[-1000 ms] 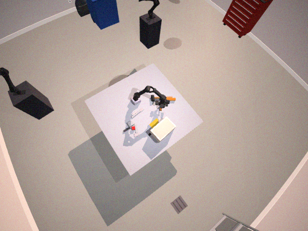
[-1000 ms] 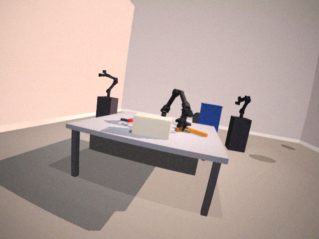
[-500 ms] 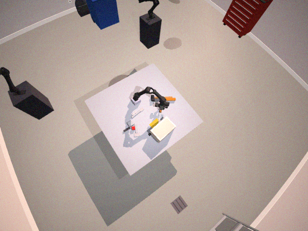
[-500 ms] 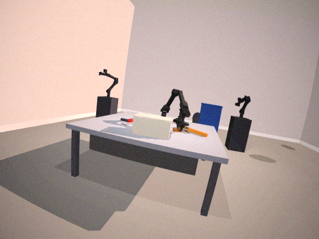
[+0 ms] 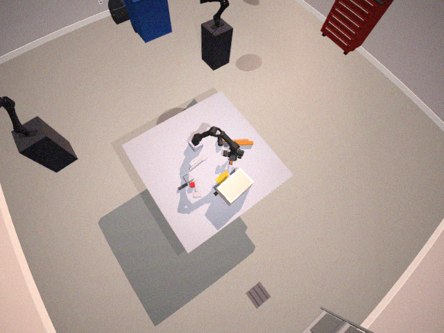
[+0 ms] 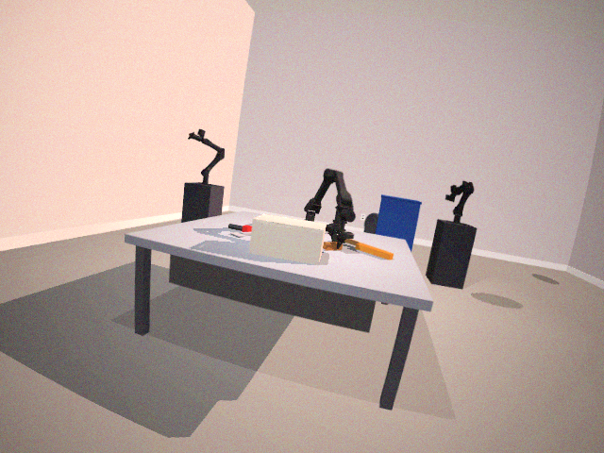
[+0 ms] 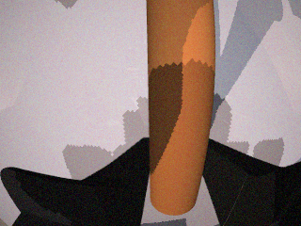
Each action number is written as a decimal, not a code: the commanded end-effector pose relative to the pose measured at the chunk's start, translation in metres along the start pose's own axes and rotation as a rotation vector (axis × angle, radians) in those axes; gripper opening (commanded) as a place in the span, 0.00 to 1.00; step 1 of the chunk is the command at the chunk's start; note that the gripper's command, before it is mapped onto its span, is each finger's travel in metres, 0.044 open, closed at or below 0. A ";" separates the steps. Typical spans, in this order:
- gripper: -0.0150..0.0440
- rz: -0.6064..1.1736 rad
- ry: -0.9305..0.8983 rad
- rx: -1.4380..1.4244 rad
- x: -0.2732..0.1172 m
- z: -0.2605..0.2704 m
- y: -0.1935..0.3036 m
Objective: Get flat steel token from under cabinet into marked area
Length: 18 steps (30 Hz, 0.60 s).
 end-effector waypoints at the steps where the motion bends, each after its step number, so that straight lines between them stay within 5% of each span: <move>1: 0.25 -0.003 0.002 0.000 0.000 -0.002 -0.009; 18: 0.25 -0.006 0.002 0.000 -0.001 -0.011 -0.041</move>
Point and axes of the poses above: the point midway between the two fingers, 35 mm back from their tips, its own x axis out along the fingers, its own z axis across the jaws, y = z × x, the point moved 10 cm from there along -x, back along the fingers, and after that the axes turned 15 degrees about -x, right-handed, at the moved point
